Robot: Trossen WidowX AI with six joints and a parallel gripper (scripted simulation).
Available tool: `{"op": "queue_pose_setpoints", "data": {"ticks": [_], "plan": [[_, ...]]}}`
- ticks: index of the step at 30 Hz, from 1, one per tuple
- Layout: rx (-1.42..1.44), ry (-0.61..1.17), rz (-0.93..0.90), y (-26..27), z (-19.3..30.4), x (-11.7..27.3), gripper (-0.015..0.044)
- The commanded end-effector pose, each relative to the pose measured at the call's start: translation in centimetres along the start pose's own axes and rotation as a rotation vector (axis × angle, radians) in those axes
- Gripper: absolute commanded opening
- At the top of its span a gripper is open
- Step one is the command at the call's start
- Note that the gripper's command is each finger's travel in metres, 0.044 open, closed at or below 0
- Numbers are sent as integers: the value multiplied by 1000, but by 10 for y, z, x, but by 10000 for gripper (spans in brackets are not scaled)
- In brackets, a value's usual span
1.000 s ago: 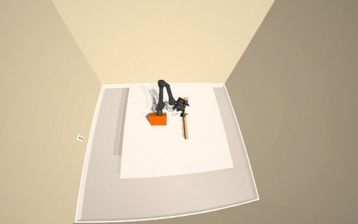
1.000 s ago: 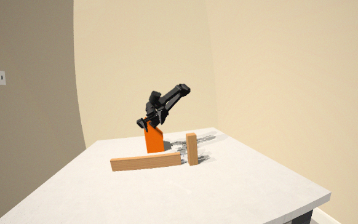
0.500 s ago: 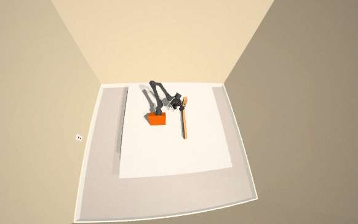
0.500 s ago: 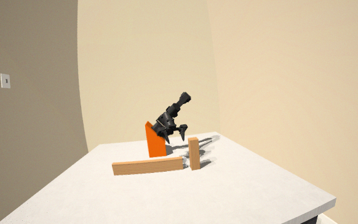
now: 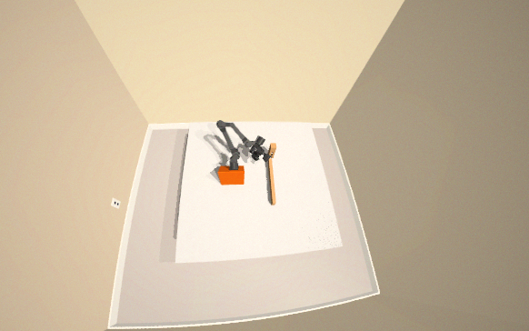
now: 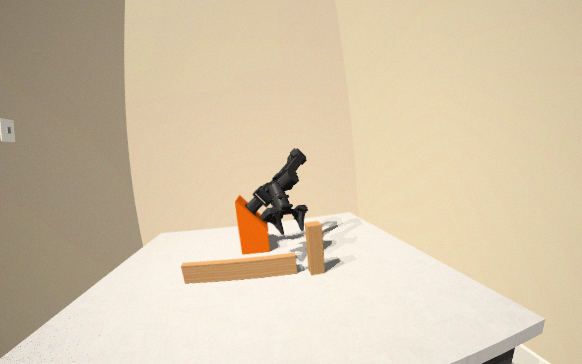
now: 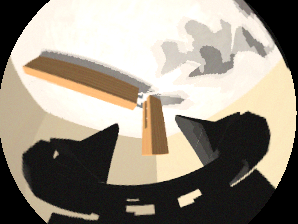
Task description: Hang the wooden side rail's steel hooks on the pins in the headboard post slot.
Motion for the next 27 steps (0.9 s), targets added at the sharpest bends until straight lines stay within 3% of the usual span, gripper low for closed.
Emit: {"op": "queue_pose_setpoints", "data": {"ticks": [1,16,27], "plan": [[10,-2,-4,-1,-1,0,440],[-39,38,-19,6,11,5,440],[-500,-16,-6,7,11,1,440]]}}
Point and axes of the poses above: the point midway between the two fingers, 35 mm back from their tips, its own x axis back along the fingers, its own y axis across the jaws, z = x × y, the point moved 5 cm from there along x, back along the fingers, and after that the axes turned 9 degrees about x, right-handed, at the moved point
